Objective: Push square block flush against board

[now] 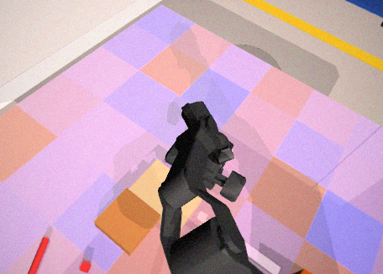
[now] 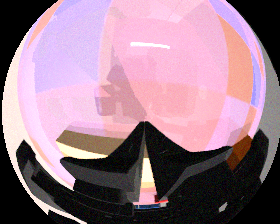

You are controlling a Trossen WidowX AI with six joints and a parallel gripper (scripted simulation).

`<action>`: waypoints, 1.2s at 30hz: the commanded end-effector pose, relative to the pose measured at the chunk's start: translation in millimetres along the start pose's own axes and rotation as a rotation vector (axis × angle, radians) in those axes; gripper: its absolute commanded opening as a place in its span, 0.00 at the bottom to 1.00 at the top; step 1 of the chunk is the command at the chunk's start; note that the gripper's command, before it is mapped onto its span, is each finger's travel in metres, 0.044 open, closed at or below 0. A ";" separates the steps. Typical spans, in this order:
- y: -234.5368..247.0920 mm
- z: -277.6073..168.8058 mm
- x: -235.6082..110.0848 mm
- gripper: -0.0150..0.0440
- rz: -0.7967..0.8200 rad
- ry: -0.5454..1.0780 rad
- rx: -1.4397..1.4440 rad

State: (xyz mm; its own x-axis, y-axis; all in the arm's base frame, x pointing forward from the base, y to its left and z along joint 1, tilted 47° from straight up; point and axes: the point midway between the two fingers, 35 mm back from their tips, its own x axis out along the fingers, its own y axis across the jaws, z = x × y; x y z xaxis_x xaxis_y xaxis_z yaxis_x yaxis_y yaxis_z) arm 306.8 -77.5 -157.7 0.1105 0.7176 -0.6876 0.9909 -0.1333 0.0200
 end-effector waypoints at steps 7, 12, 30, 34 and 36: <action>1.0 16.8 -0.3 0.25 -0.001 -0.004 -0.004; 1.0 25.2 -0.2 0.25 -0.001 -0.004 -0.005; 4.0 33.4 -57.4 0.25 0.019 -0.011 -0.008; 1.8 24.1 -58.0 0.25 0.016 -0.012 -0.122; 0.3 18.5 -58.2 0.25 0.015 -0.012 -0.190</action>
State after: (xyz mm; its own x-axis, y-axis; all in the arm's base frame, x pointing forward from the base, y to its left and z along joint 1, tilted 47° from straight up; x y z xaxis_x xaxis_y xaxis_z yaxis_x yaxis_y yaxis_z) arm 299.7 -137.9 -136.3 0.1262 0.7061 -0.6967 0.9914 -0.0654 0.1133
